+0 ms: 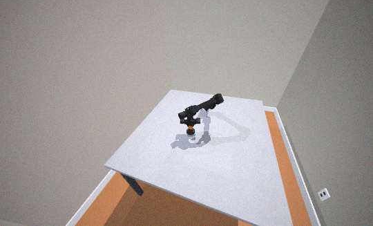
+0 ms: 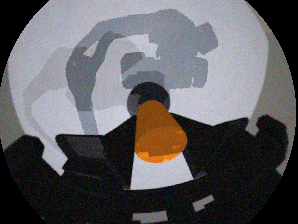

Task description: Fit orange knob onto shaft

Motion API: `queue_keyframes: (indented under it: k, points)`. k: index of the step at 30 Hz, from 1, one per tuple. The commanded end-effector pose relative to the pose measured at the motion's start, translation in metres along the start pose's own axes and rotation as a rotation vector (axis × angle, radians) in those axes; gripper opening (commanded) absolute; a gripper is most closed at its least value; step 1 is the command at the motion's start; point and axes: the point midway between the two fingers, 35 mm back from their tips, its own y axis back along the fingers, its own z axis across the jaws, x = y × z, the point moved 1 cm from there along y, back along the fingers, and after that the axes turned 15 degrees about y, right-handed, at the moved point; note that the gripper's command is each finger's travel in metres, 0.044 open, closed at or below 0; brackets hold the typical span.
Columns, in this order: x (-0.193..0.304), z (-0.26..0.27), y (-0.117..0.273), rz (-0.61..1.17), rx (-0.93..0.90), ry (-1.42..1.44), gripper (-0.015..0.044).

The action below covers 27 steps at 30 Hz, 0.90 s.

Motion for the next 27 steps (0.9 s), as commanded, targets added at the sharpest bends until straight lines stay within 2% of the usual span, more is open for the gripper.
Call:
queue_keyframes:
  k: [1, 9, 27]
  points:
    - [0.0009, 0.0008, 0.0026, 0.0, -0.003, -0.001, 0.0]
    - [0.0003, -0.0001, 0.0022, 0.001, -0.002, -0.211, 0.0]
    - [-0.0026, -0.0024, -0.0017, 0.0, -0.003, -0.21, 0.0]
